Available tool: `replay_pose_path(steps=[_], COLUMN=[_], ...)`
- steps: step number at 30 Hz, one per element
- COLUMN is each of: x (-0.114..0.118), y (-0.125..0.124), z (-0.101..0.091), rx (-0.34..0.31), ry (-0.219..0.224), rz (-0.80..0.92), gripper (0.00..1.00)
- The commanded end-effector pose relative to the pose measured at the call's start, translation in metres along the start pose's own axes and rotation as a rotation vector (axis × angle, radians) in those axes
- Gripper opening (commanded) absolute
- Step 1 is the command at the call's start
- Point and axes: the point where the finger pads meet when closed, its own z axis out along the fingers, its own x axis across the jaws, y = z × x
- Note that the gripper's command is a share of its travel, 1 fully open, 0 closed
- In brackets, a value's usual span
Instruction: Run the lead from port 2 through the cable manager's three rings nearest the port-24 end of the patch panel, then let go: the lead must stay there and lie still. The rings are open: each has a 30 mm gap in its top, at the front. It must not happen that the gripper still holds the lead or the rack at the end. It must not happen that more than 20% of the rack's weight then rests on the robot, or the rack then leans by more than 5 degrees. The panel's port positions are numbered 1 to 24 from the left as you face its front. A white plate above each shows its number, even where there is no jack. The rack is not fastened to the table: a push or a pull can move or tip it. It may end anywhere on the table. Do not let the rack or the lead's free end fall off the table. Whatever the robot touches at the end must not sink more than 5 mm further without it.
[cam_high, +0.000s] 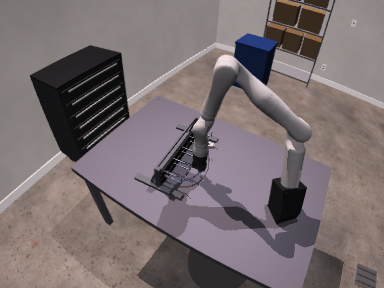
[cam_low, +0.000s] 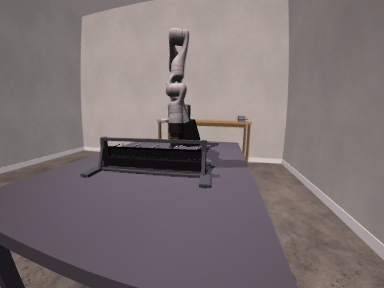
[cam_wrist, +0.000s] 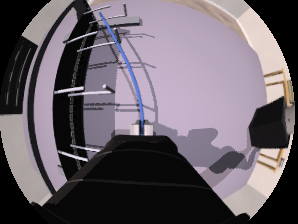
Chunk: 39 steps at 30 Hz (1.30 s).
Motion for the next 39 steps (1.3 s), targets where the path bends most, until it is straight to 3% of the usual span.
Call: replay_pose_path(steps=[1,39], x=[-0.0006,-0.0006], y=[0.0003,0.0003], z=[-0.0007,-0.0086], rx=[-0.001,-0.001], ry=[-0.002,-0.002], rz=[0.000,0.000], gripper=[0.00,0.00])
